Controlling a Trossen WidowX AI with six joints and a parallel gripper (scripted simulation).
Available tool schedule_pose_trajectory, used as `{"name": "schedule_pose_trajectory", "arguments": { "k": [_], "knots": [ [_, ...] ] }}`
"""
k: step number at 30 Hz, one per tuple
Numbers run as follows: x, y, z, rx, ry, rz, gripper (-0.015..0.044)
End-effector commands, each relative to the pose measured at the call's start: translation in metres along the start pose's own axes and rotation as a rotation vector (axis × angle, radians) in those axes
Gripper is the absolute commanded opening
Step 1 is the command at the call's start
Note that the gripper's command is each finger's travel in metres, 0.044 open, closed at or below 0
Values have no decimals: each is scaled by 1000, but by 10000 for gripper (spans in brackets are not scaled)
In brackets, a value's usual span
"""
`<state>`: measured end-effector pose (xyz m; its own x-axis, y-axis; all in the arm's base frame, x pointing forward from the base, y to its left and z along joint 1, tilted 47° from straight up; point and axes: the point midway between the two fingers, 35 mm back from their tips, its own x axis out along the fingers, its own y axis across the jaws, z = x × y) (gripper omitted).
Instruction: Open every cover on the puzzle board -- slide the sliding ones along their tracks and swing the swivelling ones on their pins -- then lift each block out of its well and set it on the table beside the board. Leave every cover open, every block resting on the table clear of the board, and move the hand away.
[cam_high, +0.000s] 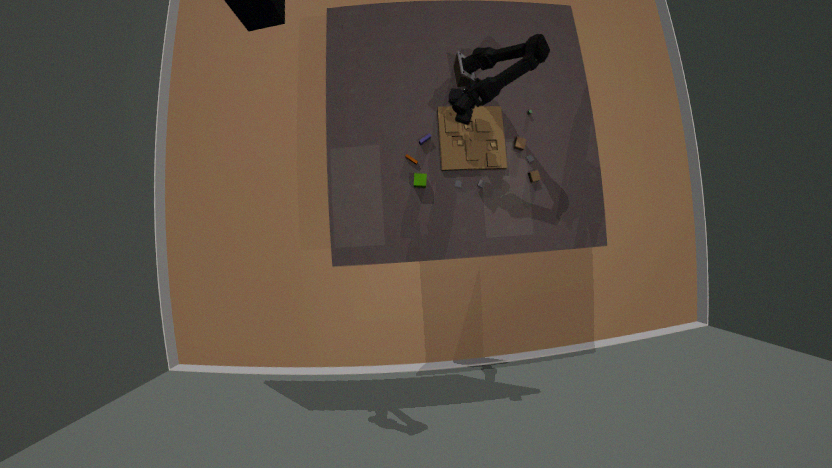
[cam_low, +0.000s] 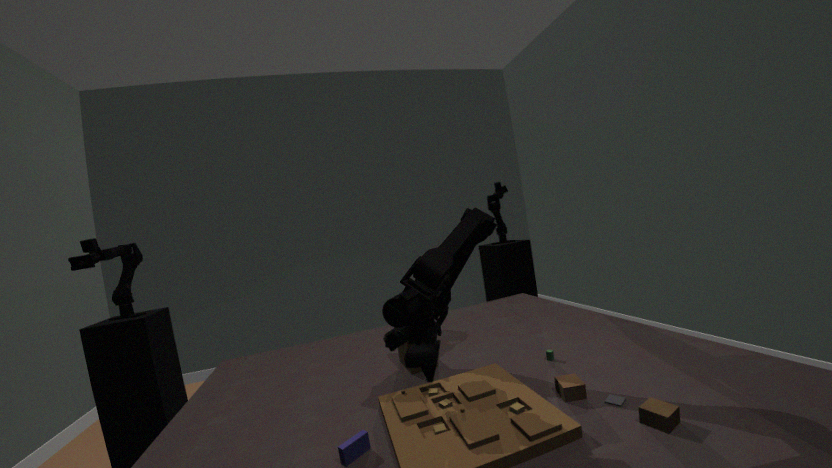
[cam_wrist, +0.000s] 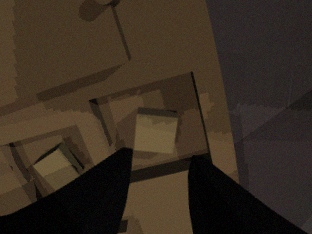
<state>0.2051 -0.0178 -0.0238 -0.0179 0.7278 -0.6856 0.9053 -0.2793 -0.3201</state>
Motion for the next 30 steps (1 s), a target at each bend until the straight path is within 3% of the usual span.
{"name": "schedule_pose_trajectory", "arguments": {
  "k": [1, 9, 30],
  "knots": [
    [-27, 2, -1, -13, -7, 14, 144],
    [-34, 2, -1, -15, -8, 14, 144],
    [0, 2, -1, -15, -6, 14, 144]
  ]
}}
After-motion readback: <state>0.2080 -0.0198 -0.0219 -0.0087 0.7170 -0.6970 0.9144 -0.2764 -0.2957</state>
